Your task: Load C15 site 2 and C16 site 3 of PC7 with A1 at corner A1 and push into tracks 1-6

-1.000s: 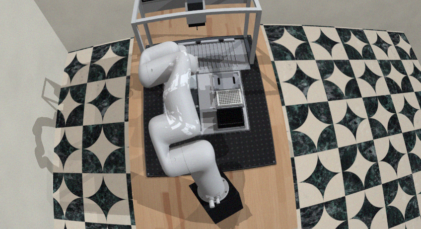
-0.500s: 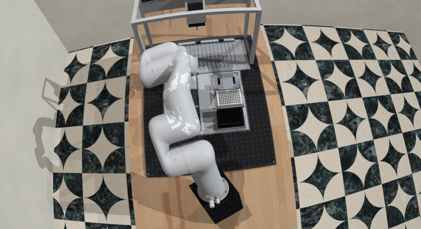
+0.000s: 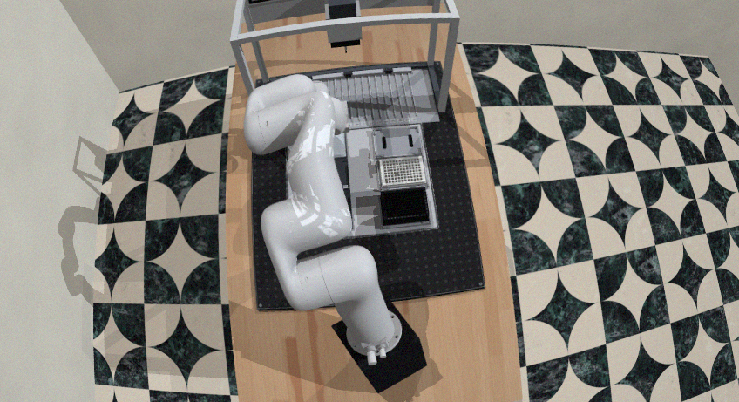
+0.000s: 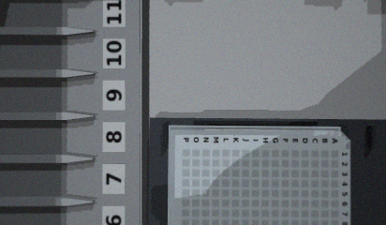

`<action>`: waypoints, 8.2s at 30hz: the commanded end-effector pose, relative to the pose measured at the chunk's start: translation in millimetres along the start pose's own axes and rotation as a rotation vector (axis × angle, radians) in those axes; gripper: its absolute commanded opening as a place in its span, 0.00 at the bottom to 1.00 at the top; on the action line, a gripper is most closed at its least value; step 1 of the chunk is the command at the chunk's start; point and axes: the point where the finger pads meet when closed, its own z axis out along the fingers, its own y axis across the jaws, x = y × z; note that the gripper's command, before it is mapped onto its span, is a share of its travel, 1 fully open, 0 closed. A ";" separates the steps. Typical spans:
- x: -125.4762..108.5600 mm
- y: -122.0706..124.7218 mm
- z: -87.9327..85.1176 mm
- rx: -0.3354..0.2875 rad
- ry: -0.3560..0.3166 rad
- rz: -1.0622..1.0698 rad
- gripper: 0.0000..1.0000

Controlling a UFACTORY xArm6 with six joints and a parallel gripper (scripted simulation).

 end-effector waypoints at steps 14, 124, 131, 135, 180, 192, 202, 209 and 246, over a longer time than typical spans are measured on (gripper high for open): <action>-0.3 -1.7 -0.7 0.004 0.000 0.000 1.00; -0.3 -1.6 -112.0 0.004 0.000 0.000 1.00; -0.3 -1.5 -112.0 0.004 0.000 0.000 1.00; -0.3 -1.5 -112.0 0.004 0.000 0.000 1.00; 174.5 86.1 -112.4 0.003 0.001 -0.010 1.00; 221.7 109.7 -112.6 0.003 0.001 -0.010 1.00; 221.7 109.7 -112.6 0.003 0.001 -0.010 1.00; 221.6 109.7 -112.6 0.003 0.001 -0.010 1.00; 221.6 109.7 -60.9 0.003 0.001 -0.010 1.00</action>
